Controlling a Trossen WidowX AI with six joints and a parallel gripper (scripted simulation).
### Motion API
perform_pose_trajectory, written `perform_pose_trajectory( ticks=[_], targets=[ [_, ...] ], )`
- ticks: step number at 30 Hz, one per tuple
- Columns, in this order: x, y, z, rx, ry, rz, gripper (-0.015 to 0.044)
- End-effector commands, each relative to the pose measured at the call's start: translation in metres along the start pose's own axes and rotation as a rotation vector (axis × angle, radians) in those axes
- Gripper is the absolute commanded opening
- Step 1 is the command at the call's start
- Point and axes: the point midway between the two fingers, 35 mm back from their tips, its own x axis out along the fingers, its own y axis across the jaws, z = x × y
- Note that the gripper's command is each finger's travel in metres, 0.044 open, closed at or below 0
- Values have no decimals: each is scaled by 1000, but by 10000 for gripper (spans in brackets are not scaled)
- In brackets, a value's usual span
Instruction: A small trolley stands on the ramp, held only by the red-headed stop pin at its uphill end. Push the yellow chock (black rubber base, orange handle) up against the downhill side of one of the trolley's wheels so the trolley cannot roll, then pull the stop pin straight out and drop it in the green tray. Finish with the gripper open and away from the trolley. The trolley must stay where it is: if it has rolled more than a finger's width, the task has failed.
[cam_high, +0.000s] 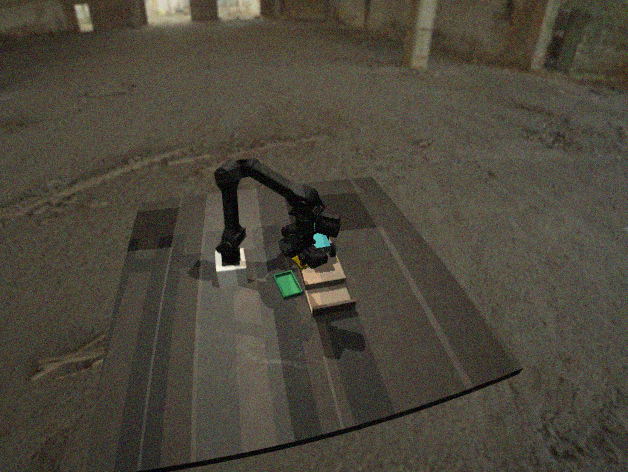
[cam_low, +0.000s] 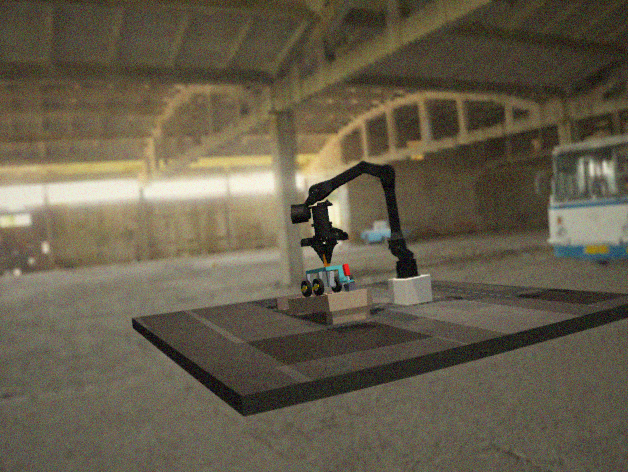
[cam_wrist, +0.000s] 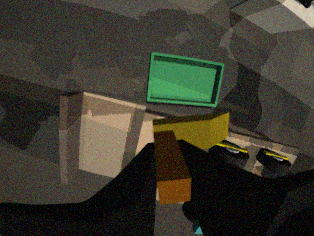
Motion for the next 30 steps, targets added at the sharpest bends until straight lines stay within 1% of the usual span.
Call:
perform_pose_trajectory(
  ticks=[1, 7, 14, 24, 30],
  targets=[
    [1, 0, 0, 130, 2, -16, 0],
    [1, 1, 0, 320, 5, -31, 0],
    [1, 1, 0, 326, 6, -32, 0],
    [7, 12, -25, 326, 8, -31, 0],
    [12, 12, -26, 326, 8, -31, 0]
  ],
)
